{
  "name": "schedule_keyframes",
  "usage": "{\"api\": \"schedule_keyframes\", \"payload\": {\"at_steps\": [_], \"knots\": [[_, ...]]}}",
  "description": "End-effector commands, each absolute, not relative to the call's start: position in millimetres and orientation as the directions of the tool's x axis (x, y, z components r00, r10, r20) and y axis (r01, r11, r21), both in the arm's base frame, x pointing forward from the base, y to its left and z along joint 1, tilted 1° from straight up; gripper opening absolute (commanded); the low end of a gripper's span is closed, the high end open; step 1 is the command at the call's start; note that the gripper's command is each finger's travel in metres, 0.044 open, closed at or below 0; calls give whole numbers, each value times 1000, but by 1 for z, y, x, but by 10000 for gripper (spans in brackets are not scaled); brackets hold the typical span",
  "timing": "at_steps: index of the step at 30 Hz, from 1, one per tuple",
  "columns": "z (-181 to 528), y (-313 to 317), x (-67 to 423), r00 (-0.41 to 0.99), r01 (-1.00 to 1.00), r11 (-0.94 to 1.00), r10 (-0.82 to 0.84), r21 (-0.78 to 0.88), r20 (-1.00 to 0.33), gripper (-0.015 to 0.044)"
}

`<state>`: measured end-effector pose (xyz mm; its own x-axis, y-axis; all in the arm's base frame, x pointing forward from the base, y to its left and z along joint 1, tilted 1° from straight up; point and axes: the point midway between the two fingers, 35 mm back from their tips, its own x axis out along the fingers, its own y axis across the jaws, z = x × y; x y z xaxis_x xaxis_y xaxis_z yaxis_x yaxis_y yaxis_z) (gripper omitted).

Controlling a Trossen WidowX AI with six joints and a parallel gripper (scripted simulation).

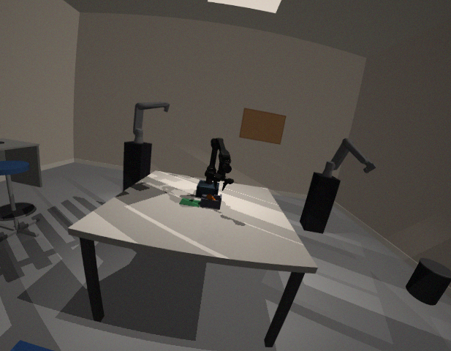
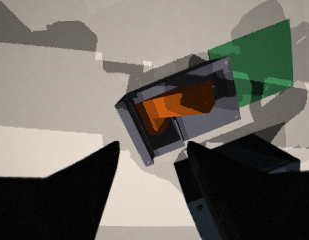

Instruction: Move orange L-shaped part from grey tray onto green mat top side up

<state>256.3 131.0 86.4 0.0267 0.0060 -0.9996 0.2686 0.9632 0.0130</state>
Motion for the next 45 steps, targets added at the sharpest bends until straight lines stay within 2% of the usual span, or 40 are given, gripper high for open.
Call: {"api": "schedule_keyframes", "payload": {"at_steps": [1, 6, 8, 20, 27, 45], "knots": [[88, 105, 264, 29, 723, 691, 7, 26, -1000, 280], [90, 78, 269, 31, 977, 211, 5, 31, -1000, 280], [90, 74, 270, 31, 990, 138, 4, 32, -999, 280], [89, 74, 270, 31, 990, 138, 4, 32, -999, 280], [60, 74, 271, 31, 990, 138, 4, 32, -1000, 280], [37, 75, 273, 31, 990, 138, 4, 32, -1000, 280]]}}
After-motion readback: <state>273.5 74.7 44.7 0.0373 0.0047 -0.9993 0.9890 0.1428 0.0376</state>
